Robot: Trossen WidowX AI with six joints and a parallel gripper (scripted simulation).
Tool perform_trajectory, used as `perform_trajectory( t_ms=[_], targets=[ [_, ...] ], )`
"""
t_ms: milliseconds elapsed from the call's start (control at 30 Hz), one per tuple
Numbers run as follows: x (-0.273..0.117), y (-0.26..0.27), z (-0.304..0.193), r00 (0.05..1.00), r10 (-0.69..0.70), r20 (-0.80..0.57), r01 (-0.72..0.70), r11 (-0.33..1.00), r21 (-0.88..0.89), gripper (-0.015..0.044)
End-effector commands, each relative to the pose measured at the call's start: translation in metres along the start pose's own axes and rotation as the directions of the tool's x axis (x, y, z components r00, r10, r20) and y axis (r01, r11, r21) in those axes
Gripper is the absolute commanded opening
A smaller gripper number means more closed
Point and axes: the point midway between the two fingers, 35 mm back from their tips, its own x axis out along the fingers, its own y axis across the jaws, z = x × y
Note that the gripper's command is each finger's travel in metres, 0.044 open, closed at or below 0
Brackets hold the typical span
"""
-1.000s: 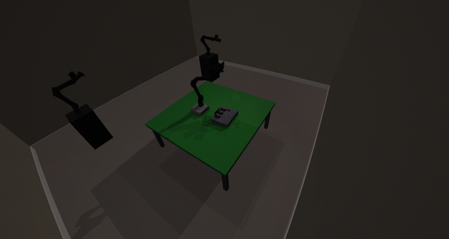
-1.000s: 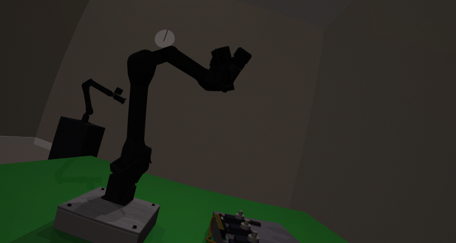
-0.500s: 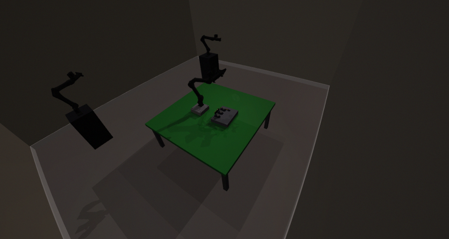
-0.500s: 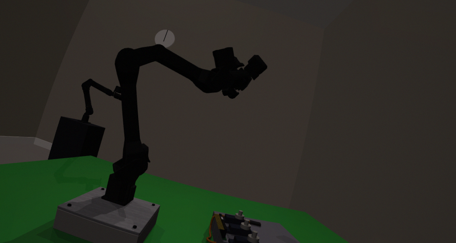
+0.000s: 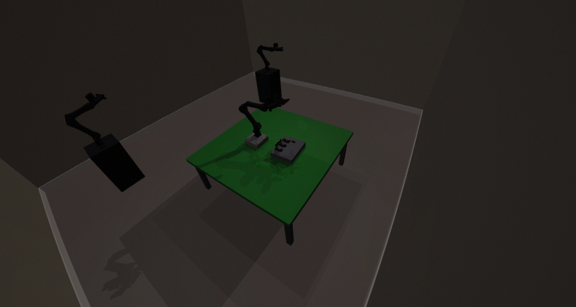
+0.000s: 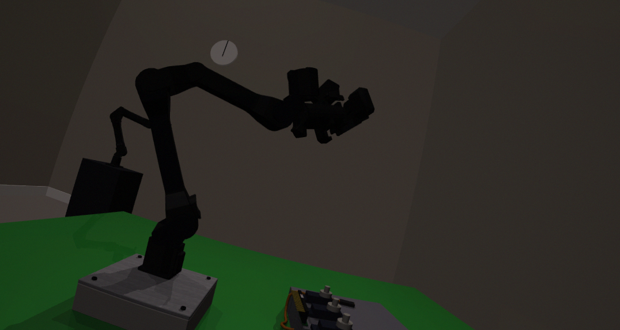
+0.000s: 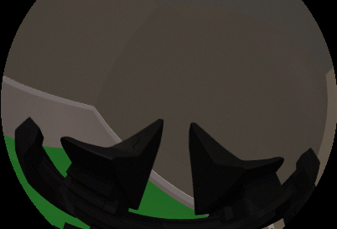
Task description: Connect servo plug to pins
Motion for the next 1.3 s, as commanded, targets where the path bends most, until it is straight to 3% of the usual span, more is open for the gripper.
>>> perform_trajectory(
  t_ms=[0, 333, 700, 967, 1267],
  targets=[
    [-0.014, -0.016, -0.021, 0.994, -0.076, -0.079, 0.079, 0.996, 0.047, 0.0115],
    [-0.057, -0.053, -0.070, 0.929, -0.258, -0.266, 0.299, 0.945, 0.129, 0.0115],
    [-0.115, -0.084, -0.121, 0.780, -0.435, -0.450, 0.552, 0.817, 0.167, 0.0115],
    [-0.091, -0.075, -0.158, 0.719, -0.314, -0.621, 0.547, 0.806, 0.226, 0.0115],
    [-0.067, -0.053, -0.210, 0.574, -0.127, -0.809, 0.562, 0.780, 0.277, 0.0115]
  ],
)
